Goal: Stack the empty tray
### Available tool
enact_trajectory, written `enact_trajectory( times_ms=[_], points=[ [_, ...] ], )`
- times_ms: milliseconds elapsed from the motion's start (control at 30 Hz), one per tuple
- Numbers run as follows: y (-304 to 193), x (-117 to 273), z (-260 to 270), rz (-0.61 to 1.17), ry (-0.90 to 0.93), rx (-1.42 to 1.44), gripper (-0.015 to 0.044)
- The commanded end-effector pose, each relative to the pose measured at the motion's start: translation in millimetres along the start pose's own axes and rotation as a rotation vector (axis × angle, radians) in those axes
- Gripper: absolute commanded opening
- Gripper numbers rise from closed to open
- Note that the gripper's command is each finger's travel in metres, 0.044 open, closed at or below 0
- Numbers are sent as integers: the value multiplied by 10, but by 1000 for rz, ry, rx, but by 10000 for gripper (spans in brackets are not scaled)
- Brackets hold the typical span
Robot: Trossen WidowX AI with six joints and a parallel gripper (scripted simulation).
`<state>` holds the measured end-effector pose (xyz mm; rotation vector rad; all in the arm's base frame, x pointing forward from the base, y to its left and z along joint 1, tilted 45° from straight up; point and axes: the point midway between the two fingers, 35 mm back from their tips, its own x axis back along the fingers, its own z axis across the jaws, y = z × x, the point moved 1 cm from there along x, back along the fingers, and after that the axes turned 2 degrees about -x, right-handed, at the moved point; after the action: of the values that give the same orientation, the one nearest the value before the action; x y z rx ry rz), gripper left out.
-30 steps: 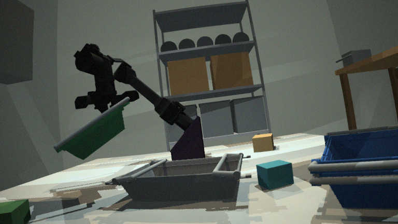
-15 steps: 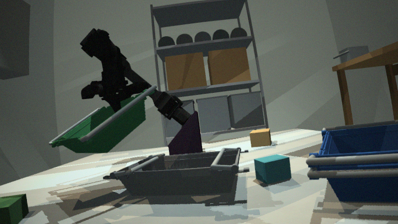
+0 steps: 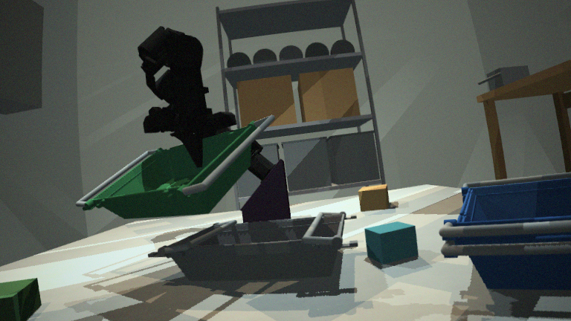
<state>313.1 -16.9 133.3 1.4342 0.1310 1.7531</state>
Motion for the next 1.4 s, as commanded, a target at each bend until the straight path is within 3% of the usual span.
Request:
enact_trajectory(
  times_ms=[0, 700, 1367],
  points=[
    [-191, 73, -27, 14, 26, 49, 0],
    [-1026, 37, -485, -36, 56, 312, 0],
    [-1050, 35, -503, -38, 57, 321, 0]
  ],
)
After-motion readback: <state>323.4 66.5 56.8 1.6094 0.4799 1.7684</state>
